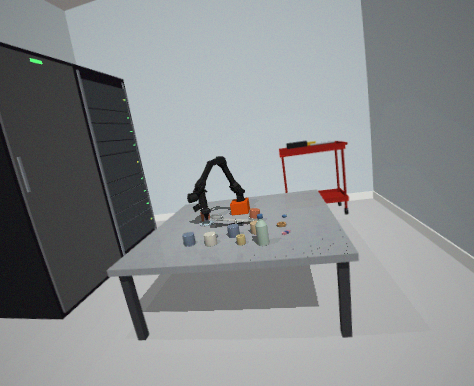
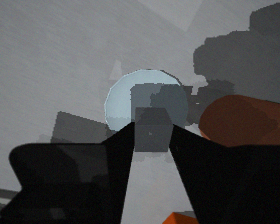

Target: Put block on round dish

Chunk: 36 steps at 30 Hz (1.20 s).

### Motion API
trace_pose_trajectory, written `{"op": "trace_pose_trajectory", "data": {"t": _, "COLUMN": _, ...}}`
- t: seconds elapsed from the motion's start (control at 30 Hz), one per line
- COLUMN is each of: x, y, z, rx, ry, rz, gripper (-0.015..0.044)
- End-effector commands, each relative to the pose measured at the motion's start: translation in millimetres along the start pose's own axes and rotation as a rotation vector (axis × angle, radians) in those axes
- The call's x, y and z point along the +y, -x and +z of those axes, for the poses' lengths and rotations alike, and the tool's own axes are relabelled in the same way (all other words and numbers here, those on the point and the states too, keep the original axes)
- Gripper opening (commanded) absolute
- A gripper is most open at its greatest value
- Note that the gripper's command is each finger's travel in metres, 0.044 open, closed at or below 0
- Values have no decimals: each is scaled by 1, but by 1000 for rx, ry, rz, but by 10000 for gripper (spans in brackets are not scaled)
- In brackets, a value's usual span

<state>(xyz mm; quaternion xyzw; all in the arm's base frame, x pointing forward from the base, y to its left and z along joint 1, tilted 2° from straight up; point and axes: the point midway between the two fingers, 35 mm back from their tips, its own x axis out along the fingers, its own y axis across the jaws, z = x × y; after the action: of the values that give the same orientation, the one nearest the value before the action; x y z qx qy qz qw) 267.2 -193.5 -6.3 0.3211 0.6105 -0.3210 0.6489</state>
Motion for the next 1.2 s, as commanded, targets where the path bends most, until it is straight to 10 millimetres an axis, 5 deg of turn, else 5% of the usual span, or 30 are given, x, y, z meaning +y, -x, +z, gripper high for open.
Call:
{"op": "trace_pose_trajectory", "data": {"t": 0.0, "x": 1, "y": -2, "z": 2, "rx": -9, "ry": 5, "rz": 7, "gripper": 0}}
{"op": "trace_pose_trajectory", "data": {"t": 0.43, "x": 1, "y": -21, "z": 2, "rx": -9, "ry": 5, "rz": 7, "gripper": 0}}
{"op": "trace_pose_trajectory", "data": {"t": 0.97, "x": 2, "y": -15, "z": 3, "rx": -17, "ry": -2, "rz": 5, "gripper": 420}}
{"op": "trace_pose_trajectory", "data": {"t": 1.17, "x": 2, "y": 35, "z": 2, "rx": -13, "ry": 3, "rz": 7, "gripper": 440}}
